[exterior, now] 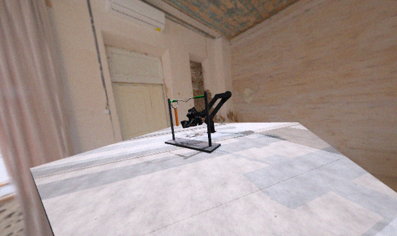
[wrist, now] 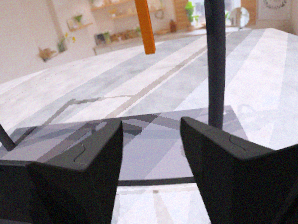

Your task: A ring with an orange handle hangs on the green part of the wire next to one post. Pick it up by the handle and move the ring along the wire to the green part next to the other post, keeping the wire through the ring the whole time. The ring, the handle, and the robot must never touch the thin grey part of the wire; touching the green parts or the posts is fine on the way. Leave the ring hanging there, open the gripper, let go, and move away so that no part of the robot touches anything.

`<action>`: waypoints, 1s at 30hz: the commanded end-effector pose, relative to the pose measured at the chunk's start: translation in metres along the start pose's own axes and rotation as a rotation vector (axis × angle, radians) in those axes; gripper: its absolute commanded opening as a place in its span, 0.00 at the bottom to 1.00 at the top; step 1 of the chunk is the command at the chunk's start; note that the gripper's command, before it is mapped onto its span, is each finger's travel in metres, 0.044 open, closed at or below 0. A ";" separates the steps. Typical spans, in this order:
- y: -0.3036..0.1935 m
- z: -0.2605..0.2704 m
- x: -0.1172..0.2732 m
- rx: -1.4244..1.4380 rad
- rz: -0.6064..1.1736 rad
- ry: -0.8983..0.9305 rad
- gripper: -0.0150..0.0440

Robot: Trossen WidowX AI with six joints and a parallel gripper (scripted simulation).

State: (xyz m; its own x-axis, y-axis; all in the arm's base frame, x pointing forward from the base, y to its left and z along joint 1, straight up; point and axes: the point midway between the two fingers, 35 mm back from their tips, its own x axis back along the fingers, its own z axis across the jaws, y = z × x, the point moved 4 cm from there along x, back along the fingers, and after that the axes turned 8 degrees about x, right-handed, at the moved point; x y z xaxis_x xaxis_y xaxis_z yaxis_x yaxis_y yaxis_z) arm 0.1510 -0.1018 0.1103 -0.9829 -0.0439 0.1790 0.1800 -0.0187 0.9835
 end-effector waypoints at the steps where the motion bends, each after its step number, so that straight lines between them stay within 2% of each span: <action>1: 0.012 -0.001 -0.008 0.046 0.022 -0.038 0.53; 13: 0.049 0.007 -0.025 0.143 -0.003 -0.166 0.53; 30: 0.053 0.003 -0.039 0.145 -0.003 -0.167 0.53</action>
State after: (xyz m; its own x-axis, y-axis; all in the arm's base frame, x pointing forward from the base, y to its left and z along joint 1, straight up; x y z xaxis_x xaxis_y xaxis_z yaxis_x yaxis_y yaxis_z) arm 0.1940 -0.0967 0.1539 -0.9786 0.1210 0.1665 0.1819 0.1299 0.9747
